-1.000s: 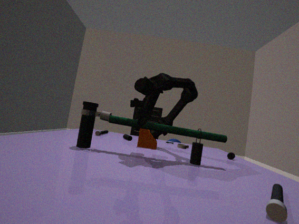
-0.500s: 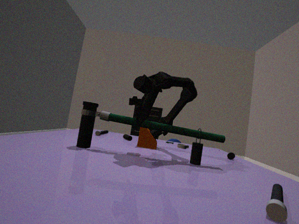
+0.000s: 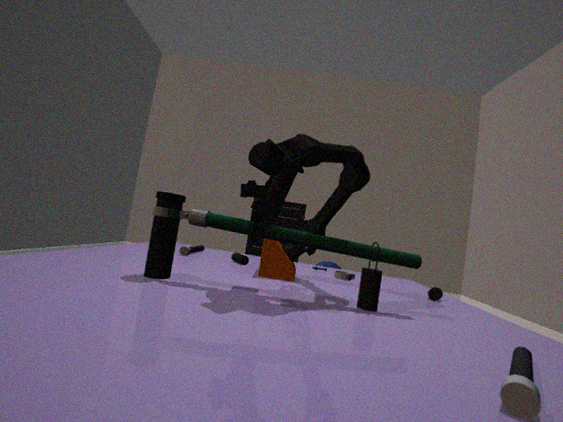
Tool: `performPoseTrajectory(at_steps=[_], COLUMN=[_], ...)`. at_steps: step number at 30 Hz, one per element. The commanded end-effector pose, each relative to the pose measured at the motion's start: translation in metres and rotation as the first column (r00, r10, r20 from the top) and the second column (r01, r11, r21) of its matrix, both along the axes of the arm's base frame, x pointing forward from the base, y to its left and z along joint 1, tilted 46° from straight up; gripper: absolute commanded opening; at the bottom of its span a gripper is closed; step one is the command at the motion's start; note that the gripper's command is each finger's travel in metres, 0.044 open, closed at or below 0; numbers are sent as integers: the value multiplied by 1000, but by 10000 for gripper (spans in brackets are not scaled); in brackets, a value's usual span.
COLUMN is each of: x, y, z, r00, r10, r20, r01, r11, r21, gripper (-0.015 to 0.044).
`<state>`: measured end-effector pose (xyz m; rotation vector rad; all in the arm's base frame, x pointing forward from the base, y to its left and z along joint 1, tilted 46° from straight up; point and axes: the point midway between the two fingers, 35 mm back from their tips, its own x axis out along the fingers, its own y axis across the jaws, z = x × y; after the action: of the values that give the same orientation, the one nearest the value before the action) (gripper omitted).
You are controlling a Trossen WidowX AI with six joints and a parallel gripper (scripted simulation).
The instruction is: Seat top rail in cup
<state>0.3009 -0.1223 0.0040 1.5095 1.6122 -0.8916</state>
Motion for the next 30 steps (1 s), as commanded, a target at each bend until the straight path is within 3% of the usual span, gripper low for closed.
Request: performPoseTrajectory(at_steps=[1, 30], x=[0, -2], y=[-10, -18], z=[0, -10], r00=[1000, 1000], r10=[-12, -12], r20=[4, 5], r01=[12, 12], r11=[1000, 1000], r21=[-18, -19], gripper=[0, 0])
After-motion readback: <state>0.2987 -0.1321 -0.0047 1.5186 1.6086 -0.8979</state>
